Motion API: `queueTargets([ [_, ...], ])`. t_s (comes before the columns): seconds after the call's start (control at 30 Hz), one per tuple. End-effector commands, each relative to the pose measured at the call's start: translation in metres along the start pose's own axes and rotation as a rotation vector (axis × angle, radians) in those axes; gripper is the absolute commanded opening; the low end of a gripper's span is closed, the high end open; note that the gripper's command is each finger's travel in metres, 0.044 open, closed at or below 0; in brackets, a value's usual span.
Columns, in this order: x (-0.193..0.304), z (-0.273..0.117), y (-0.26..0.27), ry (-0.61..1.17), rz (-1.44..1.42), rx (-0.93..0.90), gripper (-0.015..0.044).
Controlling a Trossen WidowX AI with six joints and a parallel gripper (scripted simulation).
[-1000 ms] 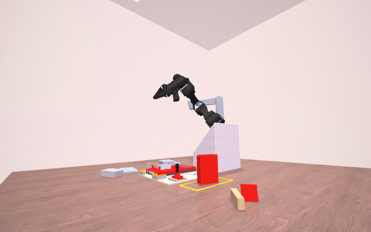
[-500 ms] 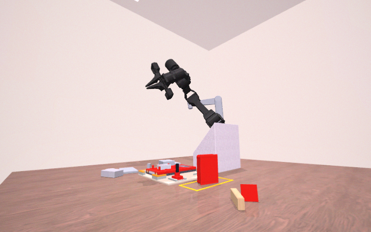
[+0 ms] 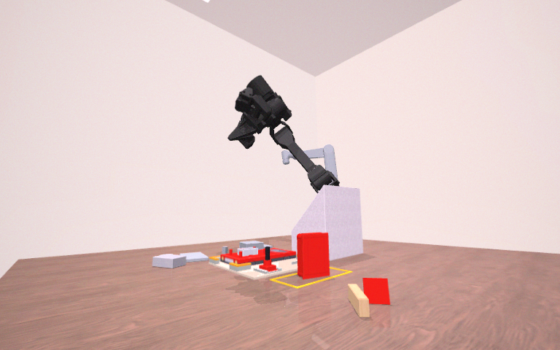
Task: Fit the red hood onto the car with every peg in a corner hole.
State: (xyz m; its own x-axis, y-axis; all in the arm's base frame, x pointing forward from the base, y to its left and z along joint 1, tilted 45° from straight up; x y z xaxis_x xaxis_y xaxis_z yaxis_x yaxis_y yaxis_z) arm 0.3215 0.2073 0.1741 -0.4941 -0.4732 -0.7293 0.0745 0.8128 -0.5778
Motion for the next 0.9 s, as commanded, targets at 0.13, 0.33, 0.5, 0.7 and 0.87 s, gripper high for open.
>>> queueTargets([
  [0.13, 0.058, 0.033, 0.073, 0.199, -1.177, -0.262, 0.0000],
  [0.33, 0.098, 0.044, 0.103, 0.258, -1.772, -0.491, 0.0000],
  [0.5, 0.135, 0.050, 0.123, 0.267, -2.244, -0.750, 0.0000],
  [0.7, 0.181, 0.053, 0.141, 0.198, -2.751, -1.173, 0.0000],
  [0.87, 0.202, 0.053, 0.146, 0.122, -2.946, -1.420, 0.0000],
])
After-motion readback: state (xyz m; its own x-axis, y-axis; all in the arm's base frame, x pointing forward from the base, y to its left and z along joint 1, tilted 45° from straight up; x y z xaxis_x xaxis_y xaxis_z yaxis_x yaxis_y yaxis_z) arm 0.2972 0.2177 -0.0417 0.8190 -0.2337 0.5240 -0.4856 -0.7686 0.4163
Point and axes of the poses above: the point midway between the two fingers, 35 mm back from their tips, its own z axis out along the fingers, its own y axis across the jaws, x = y × z, the point moved 7 cm from there along -z, back along the fingers, and after that the axes turned 9 degrees about -z, right-handed, at the moved point
